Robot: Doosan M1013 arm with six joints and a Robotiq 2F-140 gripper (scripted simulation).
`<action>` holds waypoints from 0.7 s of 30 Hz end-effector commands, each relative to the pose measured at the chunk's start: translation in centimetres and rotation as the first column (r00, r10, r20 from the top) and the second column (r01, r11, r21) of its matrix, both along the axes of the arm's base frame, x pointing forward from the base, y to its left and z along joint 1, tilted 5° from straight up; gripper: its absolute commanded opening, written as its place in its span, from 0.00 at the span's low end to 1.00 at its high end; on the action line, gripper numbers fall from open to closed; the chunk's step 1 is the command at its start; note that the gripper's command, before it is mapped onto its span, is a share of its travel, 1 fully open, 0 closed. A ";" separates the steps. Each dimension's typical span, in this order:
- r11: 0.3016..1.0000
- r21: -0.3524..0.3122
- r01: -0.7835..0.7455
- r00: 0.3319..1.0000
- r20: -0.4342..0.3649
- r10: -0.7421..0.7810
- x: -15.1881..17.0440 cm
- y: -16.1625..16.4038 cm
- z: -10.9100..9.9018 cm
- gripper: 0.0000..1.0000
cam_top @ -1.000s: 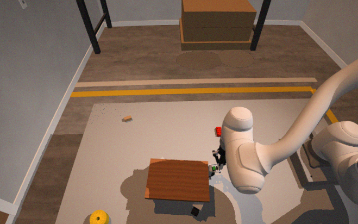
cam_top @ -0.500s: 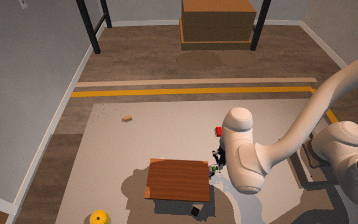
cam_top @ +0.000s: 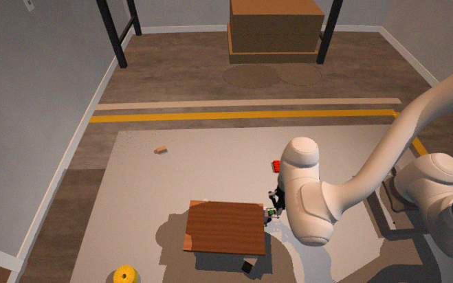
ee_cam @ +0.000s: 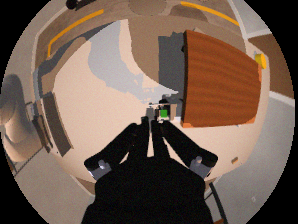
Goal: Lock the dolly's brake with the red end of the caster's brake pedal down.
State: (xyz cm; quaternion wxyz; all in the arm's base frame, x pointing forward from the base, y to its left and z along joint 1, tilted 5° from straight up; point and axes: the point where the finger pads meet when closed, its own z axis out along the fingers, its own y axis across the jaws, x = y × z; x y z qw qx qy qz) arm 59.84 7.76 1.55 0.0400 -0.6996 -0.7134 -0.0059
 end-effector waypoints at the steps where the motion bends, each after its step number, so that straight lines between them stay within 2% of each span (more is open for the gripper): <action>1: 1.000 0.000 0.000 1.000 0.000 0.000 0.0 0.0 -0.2 0.00; 21: 1.000 0.000 0.000 1.000 0.000 0.000 0.0 0.0 -0.3 0.00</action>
